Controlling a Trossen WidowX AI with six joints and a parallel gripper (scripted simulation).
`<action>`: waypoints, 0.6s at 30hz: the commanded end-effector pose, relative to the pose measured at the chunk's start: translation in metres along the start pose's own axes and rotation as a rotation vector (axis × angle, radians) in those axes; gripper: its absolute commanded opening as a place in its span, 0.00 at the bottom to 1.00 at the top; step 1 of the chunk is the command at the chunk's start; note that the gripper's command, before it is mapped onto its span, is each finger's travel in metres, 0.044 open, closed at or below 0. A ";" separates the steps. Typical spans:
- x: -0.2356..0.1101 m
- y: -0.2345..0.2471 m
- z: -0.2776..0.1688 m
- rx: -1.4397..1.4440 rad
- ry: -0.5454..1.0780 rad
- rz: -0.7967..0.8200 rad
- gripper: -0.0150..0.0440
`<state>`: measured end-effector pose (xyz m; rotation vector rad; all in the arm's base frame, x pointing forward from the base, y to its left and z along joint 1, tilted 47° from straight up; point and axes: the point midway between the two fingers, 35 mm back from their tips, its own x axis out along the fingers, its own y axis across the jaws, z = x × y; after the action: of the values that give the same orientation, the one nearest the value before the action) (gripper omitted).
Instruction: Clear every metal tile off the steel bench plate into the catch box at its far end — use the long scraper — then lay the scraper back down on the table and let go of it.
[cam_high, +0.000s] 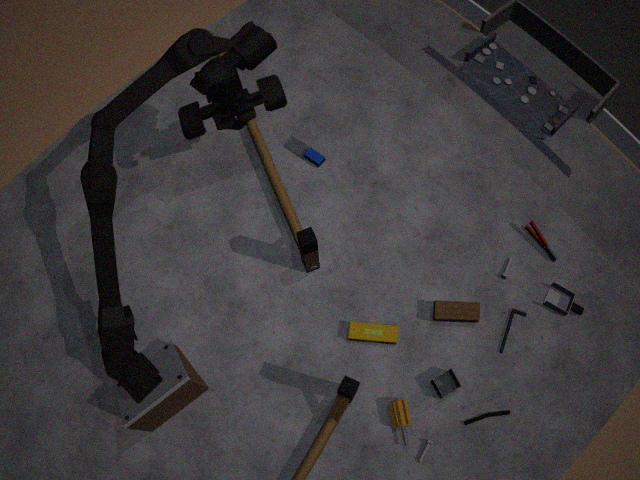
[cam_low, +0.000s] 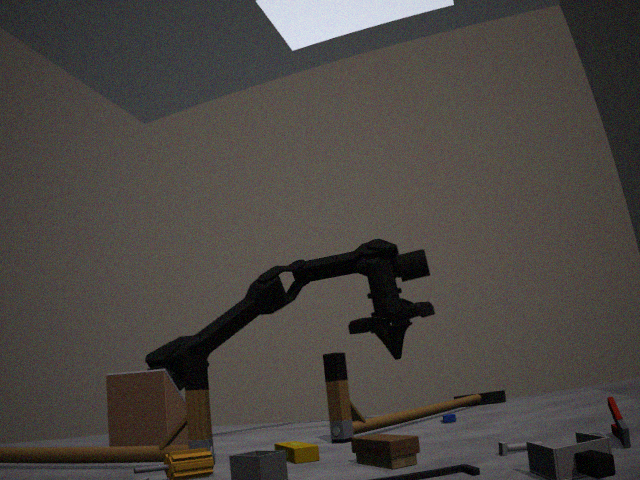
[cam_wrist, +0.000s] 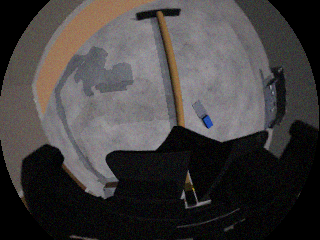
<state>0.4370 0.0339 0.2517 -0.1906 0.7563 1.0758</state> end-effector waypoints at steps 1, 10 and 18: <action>-0.007 0.004 0.000 0.101 -0.021 -0.012 0.25; -0.020 0.012 0.000 0.309 -0.060 -0.030 0.25; -0.030 0.020 -0.001 0.493 -0.099 -0.039 0.25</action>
<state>0.4166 0.0236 0.2704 0.1915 0.8850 0.8639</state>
